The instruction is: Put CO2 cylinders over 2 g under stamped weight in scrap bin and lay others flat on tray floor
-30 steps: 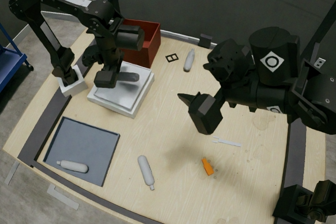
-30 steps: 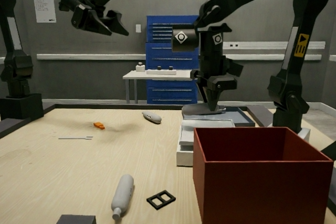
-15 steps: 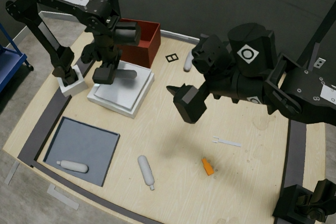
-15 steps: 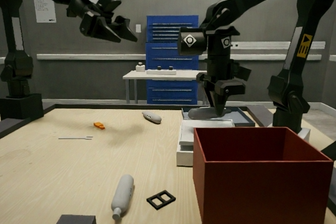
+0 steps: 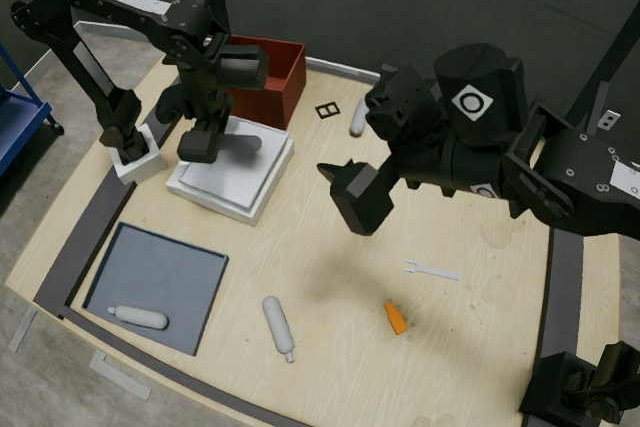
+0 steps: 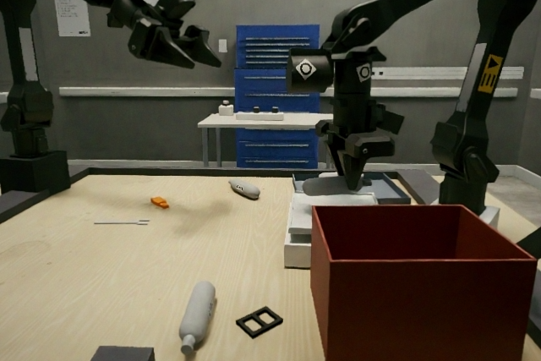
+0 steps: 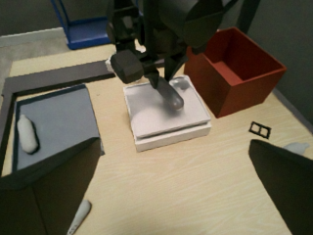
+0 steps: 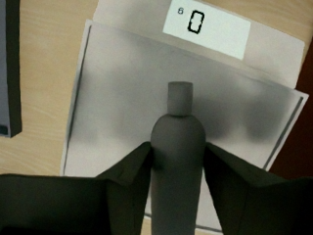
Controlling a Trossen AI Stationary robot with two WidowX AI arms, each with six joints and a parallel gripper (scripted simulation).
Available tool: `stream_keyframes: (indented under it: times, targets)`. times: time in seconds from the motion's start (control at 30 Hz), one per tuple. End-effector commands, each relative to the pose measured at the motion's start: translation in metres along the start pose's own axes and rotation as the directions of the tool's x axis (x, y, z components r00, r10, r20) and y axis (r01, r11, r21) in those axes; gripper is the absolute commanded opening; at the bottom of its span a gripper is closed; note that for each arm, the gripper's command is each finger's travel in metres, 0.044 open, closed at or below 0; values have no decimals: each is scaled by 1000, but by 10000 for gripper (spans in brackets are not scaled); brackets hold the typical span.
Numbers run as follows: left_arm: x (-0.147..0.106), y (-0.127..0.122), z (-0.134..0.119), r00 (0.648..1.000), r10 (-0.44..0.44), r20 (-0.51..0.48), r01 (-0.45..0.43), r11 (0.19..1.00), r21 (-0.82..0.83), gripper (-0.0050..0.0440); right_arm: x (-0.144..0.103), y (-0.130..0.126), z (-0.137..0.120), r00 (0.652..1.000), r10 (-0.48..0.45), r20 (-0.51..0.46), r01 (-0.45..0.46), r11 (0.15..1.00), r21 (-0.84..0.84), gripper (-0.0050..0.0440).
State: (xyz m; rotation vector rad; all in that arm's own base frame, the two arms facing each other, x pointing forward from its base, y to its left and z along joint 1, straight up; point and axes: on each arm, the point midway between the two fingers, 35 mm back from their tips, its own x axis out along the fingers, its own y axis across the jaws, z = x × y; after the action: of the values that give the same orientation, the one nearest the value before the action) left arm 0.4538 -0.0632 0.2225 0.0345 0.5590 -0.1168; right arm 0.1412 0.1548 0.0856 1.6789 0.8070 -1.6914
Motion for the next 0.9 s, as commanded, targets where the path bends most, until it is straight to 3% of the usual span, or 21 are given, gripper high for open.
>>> stream_keyframes:
  times: [0.0,0.4,0.5,0.87]
  targets:
    - [-5,0,10,1000,0,27,0,1000,-2,440,1,-1,2,1000,2,-20,-2,1000,3,-50]
    - [-5,0,10,1000,0,27,0,1000,-2,440,24,-1,3,1000,1,-3,-1,1000,2,-50]
    - [-5,0,10,1000,0,27,0,1000,-2,440,18,0,-8,1000,3,-25,-2,1000,2,-50]
    - [-5,0,10,1000,0,27,0,1000,-2,440,17,0,-8,1000,3,-30,-3,1000,2,-50]
